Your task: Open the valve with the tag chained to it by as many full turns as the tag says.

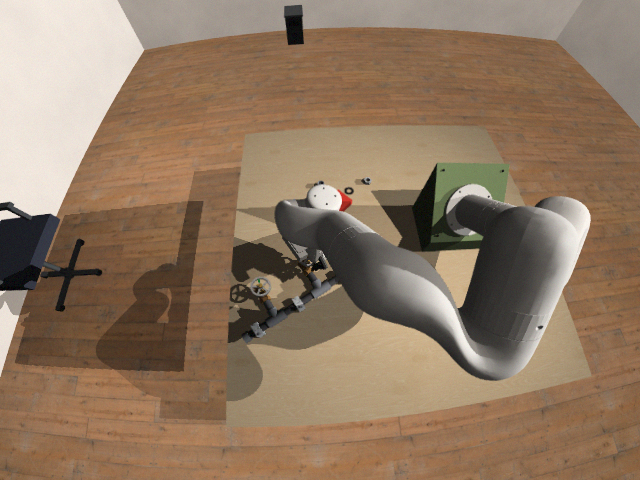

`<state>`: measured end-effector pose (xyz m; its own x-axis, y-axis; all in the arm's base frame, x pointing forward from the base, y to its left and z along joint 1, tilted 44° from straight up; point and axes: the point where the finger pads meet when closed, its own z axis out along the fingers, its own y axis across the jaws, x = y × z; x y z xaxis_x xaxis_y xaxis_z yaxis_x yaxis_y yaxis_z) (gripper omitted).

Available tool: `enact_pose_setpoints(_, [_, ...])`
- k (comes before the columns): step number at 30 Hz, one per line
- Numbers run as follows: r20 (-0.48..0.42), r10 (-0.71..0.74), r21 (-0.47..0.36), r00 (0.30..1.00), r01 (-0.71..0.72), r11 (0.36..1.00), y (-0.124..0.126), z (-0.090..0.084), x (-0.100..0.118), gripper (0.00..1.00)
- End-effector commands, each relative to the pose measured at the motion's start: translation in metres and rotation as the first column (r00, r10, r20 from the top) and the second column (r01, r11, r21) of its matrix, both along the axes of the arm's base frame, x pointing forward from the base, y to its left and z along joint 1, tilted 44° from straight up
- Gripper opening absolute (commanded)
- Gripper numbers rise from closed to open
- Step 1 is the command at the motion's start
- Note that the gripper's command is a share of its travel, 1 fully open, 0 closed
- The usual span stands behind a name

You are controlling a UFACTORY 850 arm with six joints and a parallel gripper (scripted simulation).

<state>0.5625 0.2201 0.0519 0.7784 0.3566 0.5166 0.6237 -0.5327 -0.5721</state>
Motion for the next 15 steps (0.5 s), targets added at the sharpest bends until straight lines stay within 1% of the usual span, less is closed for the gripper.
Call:
enact_pose_setpoints(1, [-0.223,-0.161,-0.010,0.962,0.162,0.987,-0.0003,0.0007,0.0009,1.00])
enact_pose_setpoints(2, [-0.264,-0.197,-0.014,0.944,0.200,0.980,-0.0003,0.0007,0.0009,1.00])
enact_pose_setpoints(4, [-0.264,-0.197,-0.014,0.944,0.200,0.980,-0.0003,0.0007,0.0009,1.00])
enact_pose_setpoints(5, [-0.384,-0.291,-0.038,0.877,0.299,0.953,-0.0003,0.0007,0.0009,1.00])
enact_pose_setpoints(7, [-0.432,-0.337,-0.052,0.837,0.350,0.935,-0.0003,0.0007,0.0009,1.00])
enact_pose_setpoints(9, [-0.495,-0.389,-0.074,0.777,0.408,0.910,-0.0003,0.0007,0.0009,1.00])
enact_pose_setpoints(12, [-0.593,-0.466,-0.123,0.657,0.498,0.858,-0.0003,0.0007,0.0009,1.00])
enact_pose_setpoints(15, [-0.673,-0.526,-0.182,0.519,0.574,0.799,-0.0003,0.0007,0.0009,1.00])
